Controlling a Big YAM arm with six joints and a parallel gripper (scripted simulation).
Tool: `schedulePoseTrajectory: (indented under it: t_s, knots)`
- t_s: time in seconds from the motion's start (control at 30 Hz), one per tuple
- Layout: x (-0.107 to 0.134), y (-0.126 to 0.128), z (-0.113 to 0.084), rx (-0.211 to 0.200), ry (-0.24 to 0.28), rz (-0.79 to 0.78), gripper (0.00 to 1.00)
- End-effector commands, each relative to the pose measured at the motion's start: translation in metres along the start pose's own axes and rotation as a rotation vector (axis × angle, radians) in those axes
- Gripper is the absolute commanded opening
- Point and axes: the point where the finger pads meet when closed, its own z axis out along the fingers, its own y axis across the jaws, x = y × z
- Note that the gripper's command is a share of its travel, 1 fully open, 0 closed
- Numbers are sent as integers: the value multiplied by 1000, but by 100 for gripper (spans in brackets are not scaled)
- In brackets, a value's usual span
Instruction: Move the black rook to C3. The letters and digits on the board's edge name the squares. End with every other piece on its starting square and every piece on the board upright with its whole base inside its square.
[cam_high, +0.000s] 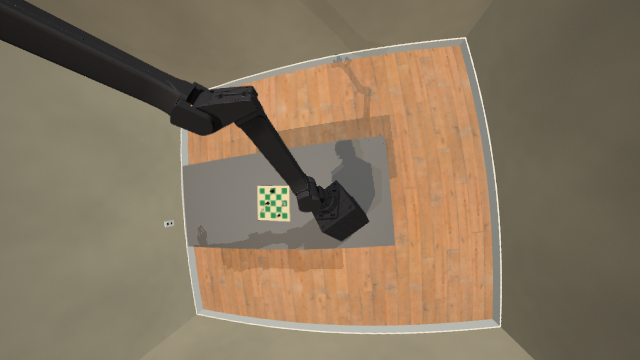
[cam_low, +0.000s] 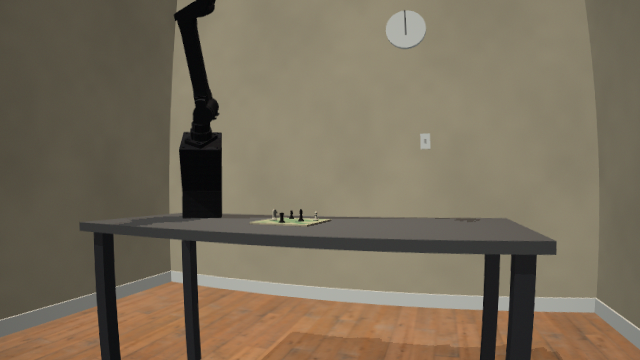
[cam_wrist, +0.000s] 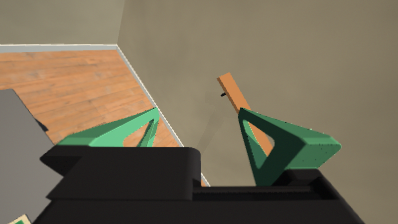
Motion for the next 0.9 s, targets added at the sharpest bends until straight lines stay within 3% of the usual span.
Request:
schedulePoseTrajectory:
  t_s: [0.0,0.13,0.23,0.3,0.43,0.47,0.53,0.57,0.6,0.63,0.7,0.73,0.77,0.87]
  knots:
    - [-9,19,4,5,-5,-22,100]
    - [-23,55,9,0,-30,-75,100]
    - [-36,100,15,-11,-57,-135,100]
    - [-36,100,15,-11,-57,-135,100]
    - [-47,186,27,-48,-102,-243,100]
    - [-47,186,27,-48,-102,-243,100]
    - [-46,239,33,-79,-125,-307,100]
    - [-46,240,34,-79,-125,-307,100]
    - [-42,269,37,-99,-136,-340,100]
    - [-42,269,37,-99,-136,-340,100]
    - [-31,325,44,-146,-154,-409,100]
    - [-30,330,45,-146,-154,-409,100]
    - [-21,360,48,-175,-161,-444,100]
    - [-20,362,48,-175,-161,-444,100]
